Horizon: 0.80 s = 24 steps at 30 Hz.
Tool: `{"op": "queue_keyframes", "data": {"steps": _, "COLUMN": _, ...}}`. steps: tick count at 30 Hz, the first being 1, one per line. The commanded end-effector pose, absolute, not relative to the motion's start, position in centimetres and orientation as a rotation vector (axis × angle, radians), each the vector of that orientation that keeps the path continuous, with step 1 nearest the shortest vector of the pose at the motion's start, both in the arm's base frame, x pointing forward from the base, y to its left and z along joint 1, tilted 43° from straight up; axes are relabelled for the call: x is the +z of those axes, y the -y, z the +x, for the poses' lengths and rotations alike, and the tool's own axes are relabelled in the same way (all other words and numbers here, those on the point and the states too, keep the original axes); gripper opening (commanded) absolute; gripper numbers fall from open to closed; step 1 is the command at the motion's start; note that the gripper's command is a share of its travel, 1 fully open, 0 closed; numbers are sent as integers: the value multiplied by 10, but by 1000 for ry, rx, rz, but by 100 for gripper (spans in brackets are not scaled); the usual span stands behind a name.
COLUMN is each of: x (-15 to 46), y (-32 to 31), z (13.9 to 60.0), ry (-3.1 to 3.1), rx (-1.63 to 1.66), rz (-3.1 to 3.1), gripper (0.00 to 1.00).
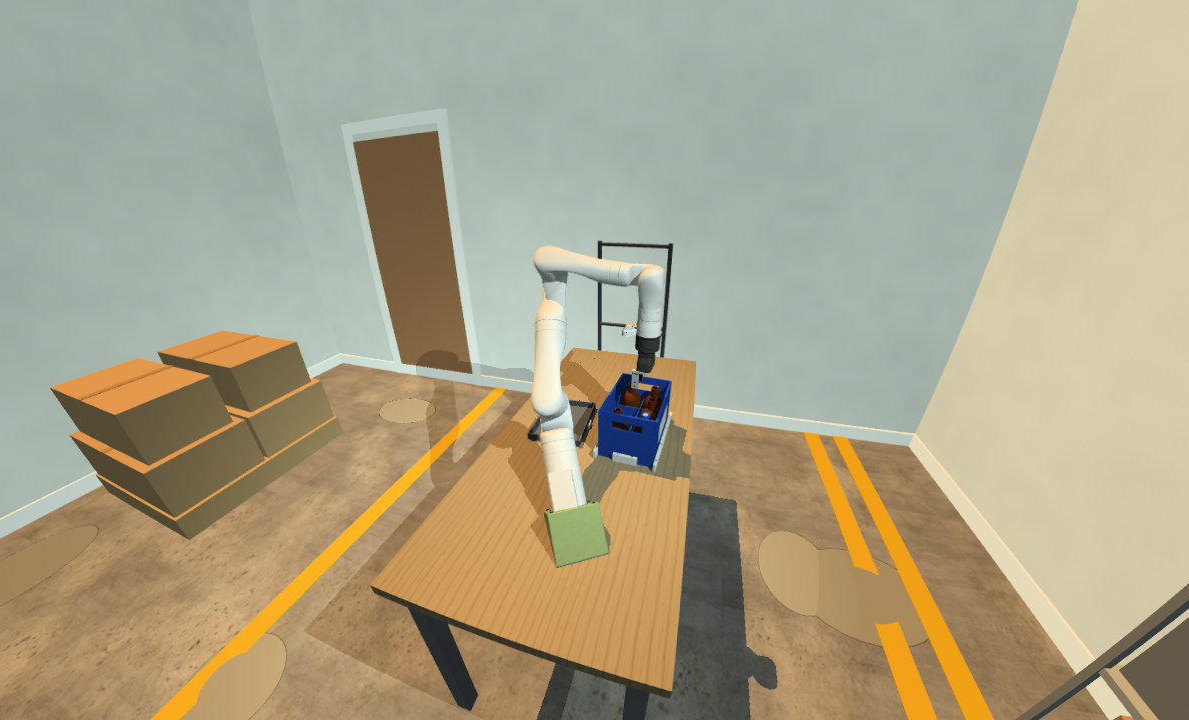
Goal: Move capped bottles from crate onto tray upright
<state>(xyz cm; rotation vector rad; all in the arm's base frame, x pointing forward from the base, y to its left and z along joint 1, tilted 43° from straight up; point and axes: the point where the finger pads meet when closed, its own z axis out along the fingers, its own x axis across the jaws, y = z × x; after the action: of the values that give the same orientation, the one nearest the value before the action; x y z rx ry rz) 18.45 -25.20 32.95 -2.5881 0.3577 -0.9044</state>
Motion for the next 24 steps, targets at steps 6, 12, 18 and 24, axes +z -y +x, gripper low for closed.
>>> {"op": "queue_keyframes", "data": {"steps": 6, "x": 331, "y": 251, "z": 184, "ry": -358, "rx": -906, "rz": -2591, "gripper": 100}}
{"op": "queue_keyframes", "data": {"steps": 12, "x": 331, "y": 251, "z": 184, "ry": -358, "rx": -906, "rz": -2591, "gripper": 100}}
{"op": "queue_keyframes", "data": {"steps": 18, "x": 331, "y": 251, "z": 184, "ry": -358, "rx": -906, "rz": -2591, "gripper": 100}}
{"op": "queue_keyframes", "data": {"steps": 24, "x": 331, "y": 251, "z": 184, "ry": -358, "rx": -906, "rz": -2591, "gripper": 100}}
